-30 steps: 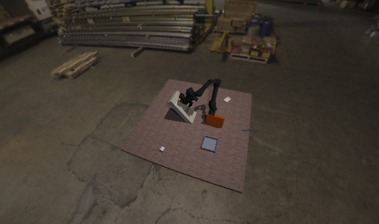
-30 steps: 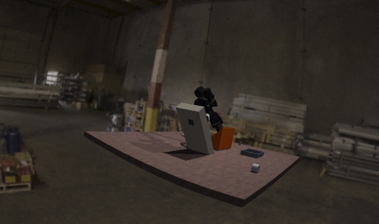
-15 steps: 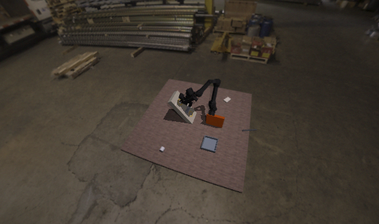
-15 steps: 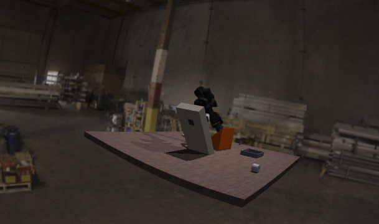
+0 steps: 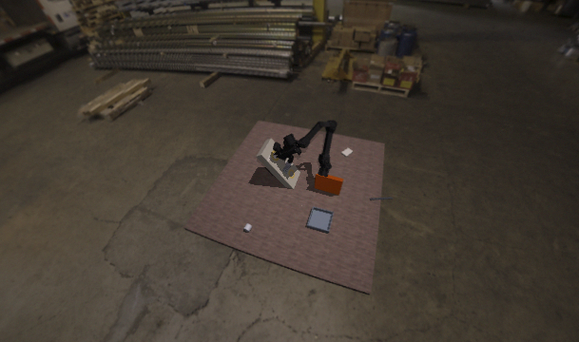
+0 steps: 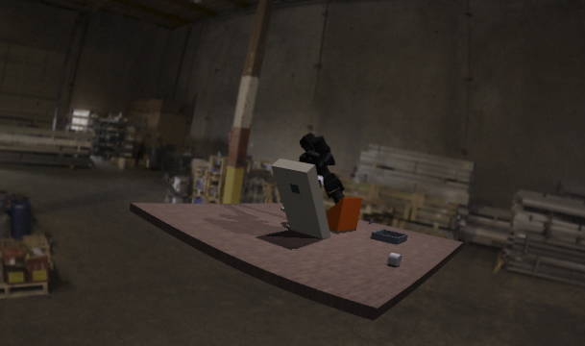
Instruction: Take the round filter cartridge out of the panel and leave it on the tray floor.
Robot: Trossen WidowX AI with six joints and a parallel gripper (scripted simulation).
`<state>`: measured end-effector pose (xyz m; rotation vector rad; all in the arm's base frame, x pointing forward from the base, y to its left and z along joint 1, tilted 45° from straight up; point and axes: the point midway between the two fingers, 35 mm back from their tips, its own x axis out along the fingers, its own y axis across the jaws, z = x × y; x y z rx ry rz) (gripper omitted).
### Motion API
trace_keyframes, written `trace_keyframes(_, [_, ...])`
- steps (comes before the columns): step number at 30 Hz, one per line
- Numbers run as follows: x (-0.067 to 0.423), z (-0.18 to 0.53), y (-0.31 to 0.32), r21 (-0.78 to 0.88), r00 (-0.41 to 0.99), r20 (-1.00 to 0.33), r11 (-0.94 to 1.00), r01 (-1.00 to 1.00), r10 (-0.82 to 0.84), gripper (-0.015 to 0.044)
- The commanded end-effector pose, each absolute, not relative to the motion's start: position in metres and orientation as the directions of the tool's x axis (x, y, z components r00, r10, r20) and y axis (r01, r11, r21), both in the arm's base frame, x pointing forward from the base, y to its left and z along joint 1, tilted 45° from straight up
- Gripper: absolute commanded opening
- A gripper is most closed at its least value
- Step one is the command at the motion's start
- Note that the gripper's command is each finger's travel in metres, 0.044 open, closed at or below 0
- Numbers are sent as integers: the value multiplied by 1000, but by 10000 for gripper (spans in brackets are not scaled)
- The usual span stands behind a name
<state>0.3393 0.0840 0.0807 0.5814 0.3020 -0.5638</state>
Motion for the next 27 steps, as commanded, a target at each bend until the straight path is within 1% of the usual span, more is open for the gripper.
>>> trace_keyframes(1, [340, 81, 85, 433, 810, -420, 694, 575, -409, 116])
trace_keyframes(27, [351, 75, 79, 433, 810, -420, 694, 575, -409, 116])
